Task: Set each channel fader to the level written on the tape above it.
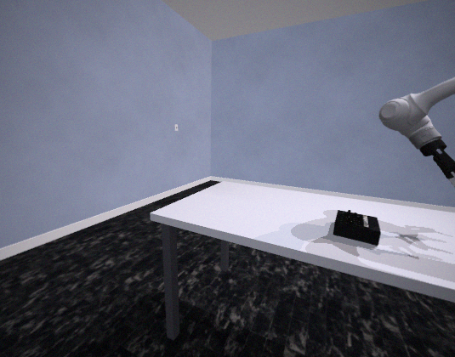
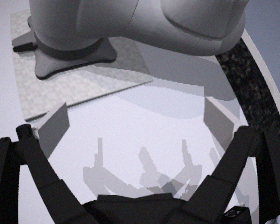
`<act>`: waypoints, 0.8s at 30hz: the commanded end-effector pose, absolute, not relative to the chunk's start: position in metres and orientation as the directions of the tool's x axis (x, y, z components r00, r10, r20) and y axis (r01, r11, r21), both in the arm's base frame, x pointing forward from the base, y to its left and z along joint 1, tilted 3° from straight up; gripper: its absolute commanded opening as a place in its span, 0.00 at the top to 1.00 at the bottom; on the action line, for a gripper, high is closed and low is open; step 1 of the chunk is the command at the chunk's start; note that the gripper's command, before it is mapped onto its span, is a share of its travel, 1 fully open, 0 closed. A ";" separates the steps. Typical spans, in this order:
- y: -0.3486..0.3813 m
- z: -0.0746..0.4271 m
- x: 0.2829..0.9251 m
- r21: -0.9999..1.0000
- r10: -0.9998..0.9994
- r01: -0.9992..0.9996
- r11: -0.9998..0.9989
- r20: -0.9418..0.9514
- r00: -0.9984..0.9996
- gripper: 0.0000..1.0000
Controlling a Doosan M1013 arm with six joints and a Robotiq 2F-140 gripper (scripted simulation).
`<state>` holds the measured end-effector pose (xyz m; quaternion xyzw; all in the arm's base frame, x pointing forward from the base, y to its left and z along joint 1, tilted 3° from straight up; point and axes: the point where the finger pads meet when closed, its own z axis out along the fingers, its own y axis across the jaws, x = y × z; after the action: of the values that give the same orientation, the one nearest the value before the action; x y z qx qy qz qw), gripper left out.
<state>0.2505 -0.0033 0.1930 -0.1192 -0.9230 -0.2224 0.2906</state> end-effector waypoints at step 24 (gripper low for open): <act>-0.006 0.180 0.316 0.248 0.108 0.262 0.933 0.501 -0.859 0.00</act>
<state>0.2769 -0.0053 0.1878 -0.1096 -0.9358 -0.1943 0.2731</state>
